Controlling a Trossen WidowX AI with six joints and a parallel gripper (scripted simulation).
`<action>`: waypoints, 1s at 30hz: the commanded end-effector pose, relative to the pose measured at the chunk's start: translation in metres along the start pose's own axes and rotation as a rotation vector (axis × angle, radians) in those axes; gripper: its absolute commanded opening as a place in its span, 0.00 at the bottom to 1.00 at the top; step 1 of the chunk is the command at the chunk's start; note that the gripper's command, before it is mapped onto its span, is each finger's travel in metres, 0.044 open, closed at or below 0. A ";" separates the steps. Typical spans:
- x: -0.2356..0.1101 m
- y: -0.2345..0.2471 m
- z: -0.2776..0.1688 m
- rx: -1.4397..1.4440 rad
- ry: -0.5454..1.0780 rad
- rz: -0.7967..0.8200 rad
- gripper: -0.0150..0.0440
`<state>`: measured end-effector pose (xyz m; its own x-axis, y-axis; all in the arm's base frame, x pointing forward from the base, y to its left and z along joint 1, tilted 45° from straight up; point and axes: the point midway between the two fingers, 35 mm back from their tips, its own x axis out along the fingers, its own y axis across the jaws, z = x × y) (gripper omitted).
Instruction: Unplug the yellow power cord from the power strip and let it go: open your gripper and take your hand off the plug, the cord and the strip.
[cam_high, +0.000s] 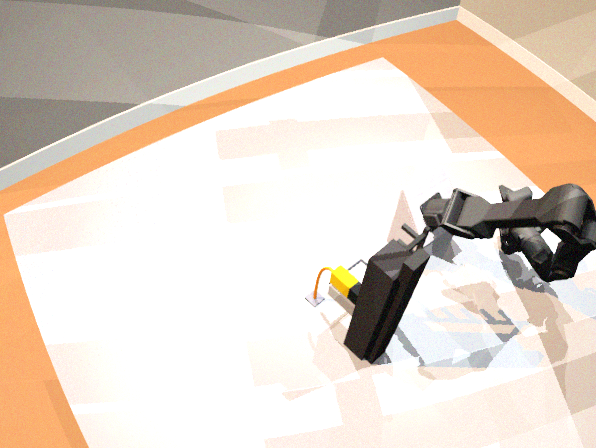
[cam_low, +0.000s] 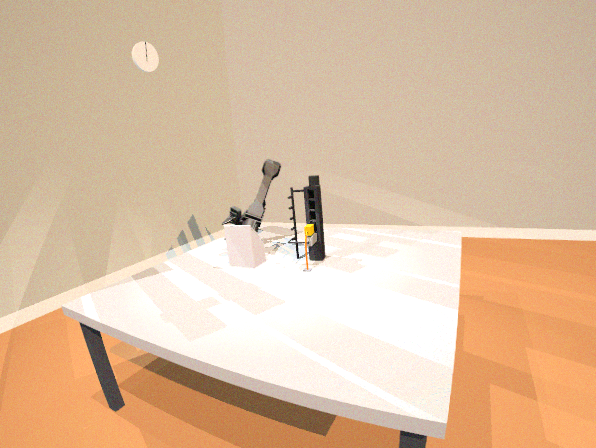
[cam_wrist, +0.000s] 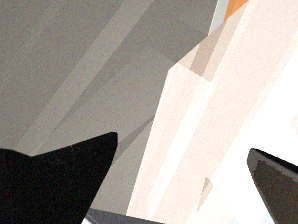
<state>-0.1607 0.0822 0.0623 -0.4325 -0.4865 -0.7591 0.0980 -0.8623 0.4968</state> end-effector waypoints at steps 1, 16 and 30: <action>0.000 0.000 0.000 0.002 -0.001 -0.002 0.89; -0.065 -0.056 -0.012 0.261 -0.162 -0.232 0.53; -0.120 -0.076 -0.048 0.482 -0.284 -0.495 0.53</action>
<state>-0.0839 0.1919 0.0915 -0.5606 -0.0002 -0.8281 -0.4916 -0.8046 0.3329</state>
